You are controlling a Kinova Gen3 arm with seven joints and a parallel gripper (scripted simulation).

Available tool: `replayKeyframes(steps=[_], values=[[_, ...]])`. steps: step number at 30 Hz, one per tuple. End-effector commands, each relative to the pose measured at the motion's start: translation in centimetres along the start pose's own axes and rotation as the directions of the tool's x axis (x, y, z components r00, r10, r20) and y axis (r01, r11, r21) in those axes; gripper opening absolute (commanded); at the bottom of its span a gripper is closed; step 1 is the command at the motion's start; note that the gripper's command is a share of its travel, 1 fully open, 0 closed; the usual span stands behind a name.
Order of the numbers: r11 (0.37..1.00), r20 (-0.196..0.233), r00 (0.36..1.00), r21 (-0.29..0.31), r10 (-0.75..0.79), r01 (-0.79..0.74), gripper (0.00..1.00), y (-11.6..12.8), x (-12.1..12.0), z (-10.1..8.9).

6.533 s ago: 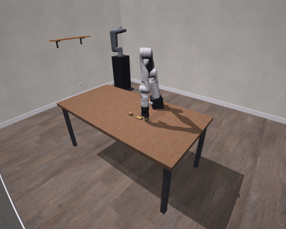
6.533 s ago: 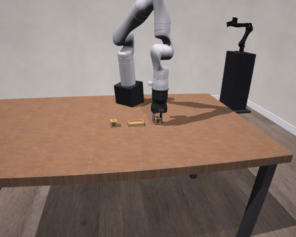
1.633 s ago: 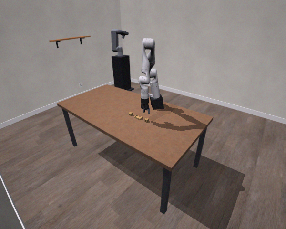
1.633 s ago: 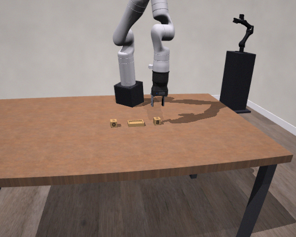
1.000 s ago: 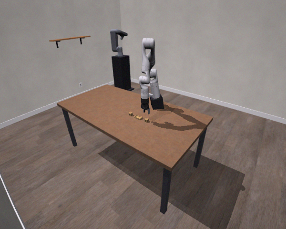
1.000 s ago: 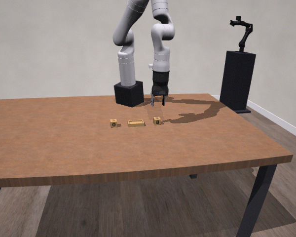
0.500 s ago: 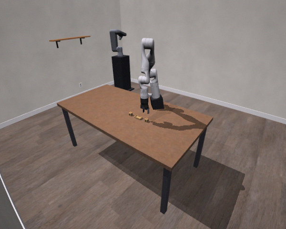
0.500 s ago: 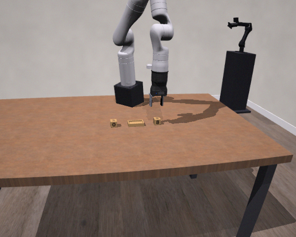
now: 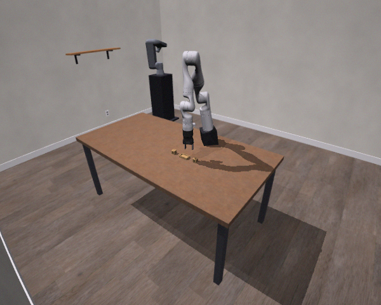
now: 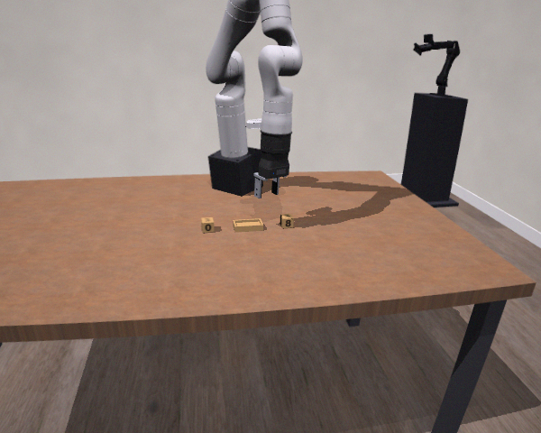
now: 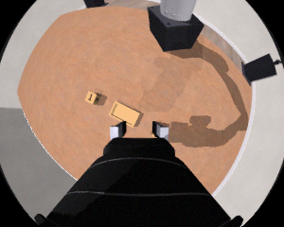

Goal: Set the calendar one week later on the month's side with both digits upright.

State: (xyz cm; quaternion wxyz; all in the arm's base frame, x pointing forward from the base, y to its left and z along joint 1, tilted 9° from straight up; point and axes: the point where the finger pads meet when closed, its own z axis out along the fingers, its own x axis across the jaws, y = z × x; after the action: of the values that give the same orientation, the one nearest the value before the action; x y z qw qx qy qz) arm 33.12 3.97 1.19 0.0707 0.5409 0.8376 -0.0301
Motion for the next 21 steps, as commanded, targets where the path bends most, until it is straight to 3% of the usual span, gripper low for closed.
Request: replayKeyframes(steps=[1, 10, 21], values=[[0.999, -0.001, 0.999, 0.006, -0.036, 0.036, 1.00, -1.0, -2.2, 0.1], [0.944, -0.005, 0.944, 0.009, -0.329, 0.329, 1.00, -2.9, -6.1, 0.4], [0.704, -0.002, 0.704, -0.006, -0.710, 0.710, 1.00, -5.4, -11.1, 0.7]])
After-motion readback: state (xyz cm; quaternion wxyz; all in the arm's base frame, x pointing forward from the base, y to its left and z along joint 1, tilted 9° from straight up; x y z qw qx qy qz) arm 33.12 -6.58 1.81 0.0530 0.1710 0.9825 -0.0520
